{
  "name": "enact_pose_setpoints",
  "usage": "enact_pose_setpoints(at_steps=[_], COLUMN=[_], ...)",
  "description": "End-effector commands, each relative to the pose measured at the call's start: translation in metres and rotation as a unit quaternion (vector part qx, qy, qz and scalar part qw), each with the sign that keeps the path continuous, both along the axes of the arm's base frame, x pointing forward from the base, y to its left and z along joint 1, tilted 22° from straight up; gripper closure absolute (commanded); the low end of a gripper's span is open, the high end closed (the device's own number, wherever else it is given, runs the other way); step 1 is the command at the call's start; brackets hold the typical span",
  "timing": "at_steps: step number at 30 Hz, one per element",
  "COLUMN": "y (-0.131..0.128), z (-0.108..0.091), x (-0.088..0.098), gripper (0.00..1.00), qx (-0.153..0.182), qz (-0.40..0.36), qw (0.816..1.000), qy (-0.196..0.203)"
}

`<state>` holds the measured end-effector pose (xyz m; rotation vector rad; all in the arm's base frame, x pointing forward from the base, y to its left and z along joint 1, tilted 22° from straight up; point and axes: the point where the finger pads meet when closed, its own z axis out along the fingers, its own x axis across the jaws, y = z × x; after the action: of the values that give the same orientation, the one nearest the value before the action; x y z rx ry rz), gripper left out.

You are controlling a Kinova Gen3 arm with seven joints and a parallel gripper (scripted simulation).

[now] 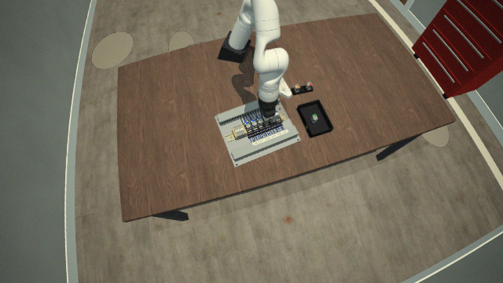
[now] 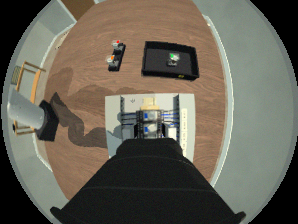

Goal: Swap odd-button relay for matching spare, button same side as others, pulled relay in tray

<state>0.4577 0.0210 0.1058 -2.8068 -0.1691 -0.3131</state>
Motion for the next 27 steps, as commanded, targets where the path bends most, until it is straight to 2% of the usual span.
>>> enact_pose_setpoints(at_steps=[1,20,27], y=[-0.001,-0.004,-0.01], z=[0.001,0.006,0.025], x=[0.001,0.0,-0.004], gripper=[0.0,0.0,0.0], qx=[-0.001,-0.001,-0.001], qz=[-0.001,-0.001,-0.001], qw=[1.0,1.0,1.0], qy=[-0.001,-0.001,-0.001])
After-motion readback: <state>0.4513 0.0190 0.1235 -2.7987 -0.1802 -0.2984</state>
